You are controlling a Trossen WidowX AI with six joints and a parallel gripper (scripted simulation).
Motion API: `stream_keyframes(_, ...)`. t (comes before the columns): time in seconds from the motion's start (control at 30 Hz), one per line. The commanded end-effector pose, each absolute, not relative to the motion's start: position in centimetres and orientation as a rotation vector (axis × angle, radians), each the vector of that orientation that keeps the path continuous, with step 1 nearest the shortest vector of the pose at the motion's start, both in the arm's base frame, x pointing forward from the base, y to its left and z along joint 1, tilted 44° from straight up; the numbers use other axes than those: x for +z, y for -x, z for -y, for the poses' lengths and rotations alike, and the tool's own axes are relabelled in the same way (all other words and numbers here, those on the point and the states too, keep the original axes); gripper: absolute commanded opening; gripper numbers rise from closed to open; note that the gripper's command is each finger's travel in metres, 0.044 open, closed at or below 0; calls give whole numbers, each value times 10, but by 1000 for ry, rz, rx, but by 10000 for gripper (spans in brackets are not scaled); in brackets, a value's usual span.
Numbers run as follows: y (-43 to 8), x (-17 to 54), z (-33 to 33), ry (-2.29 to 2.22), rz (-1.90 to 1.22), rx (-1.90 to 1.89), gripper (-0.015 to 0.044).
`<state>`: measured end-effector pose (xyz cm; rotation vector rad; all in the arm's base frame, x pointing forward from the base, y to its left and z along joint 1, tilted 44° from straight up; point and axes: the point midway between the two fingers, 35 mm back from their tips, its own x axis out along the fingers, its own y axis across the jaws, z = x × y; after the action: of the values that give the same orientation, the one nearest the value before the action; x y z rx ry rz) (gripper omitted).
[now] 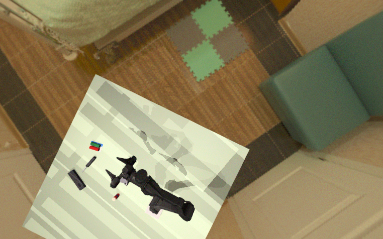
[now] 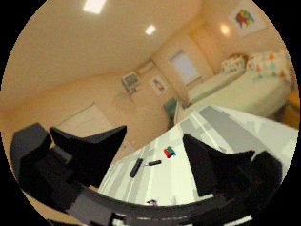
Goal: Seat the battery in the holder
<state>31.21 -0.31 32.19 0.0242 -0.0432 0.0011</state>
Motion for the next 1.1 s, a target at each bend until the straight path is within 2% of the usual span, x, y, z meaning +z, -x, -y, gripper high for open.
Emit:
stream_keyframes(0.0,-313,321,3,-24,37,2,374)
stream_keyframes(0.13,-331,289,-9,-17,-112,23,269)
stream_keyframes(0.47,-362,152,-59,-49,-759,-56,6)
stream_keyframes(0.8,-325,41,-93,229,-1281,-311,0)
stream_keyframes(1.07,-289,-3,-100,630,-1473,-527,0)
